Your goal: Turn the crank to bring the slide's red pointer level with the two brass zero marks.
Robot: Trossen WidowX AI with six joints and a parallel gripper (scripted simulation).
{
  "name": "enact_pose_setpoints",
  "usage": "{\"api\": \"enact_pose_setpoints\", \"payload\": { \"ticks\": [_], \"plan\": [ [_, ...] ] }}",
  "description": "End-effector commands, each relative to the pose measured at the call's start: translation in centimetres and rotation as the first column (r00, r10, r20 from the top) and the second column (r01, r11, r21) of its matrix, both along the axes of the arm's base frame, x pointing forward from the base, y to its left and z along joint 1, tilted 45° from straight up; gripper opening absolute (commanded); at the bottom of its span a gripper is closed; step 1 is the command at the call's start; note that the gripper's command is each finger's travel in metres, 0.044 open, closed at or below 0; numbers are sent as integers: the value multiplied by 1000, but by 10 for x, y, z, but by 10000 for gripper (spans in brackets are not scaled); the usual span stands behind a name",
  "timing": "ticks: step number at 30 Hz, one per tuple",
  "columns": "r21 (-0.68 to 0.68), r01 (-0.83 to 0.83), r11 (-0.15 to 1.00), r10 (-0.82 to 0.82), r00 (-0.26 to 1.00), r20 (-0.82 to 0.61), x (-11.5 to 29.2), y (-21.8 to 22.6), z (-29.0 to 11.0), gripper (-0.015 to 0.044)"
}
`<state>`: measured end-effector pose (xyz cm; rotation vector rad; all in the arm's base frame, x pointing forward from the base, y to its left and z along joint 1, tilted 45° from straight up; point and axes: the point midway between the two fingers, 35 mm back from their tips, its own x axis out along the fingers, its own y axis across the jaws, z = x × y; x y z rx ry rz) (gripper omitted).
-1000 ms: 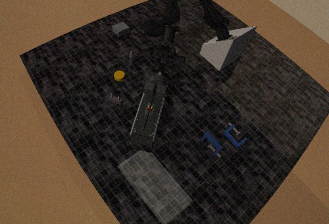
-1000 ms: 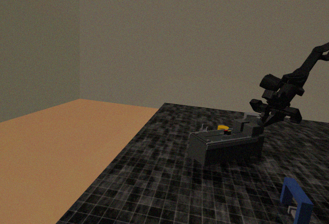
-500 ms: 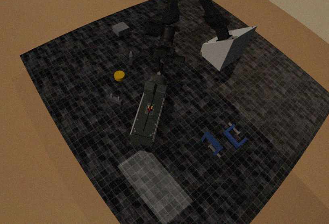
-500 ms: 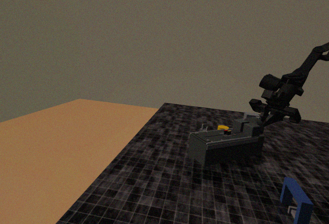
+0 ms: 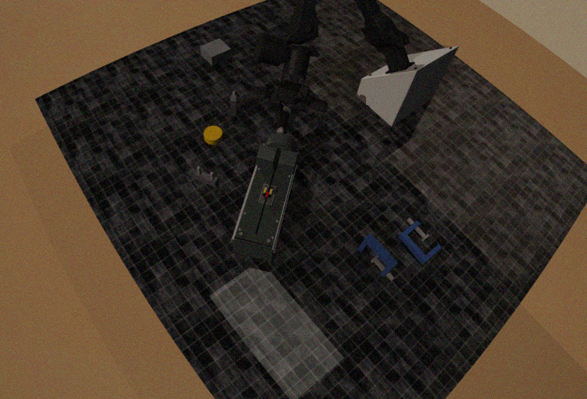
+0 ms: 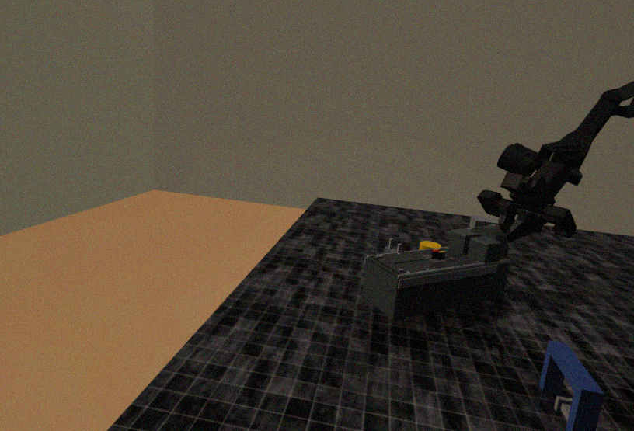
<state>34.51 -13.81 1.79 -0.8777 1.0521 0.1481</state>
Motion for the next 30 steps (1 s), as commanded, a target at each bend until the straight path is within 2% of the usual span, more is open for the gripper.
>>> {"api": "enact_pose_setpoints", "payload": {
  "ticks": [1,30],
  "plan": [
    [-11,8,1000,-8,1000,13,4,-8,3,0],
    [-12,8,1000,-8,1000,12,6,-41,-14,0]
  ]
}}
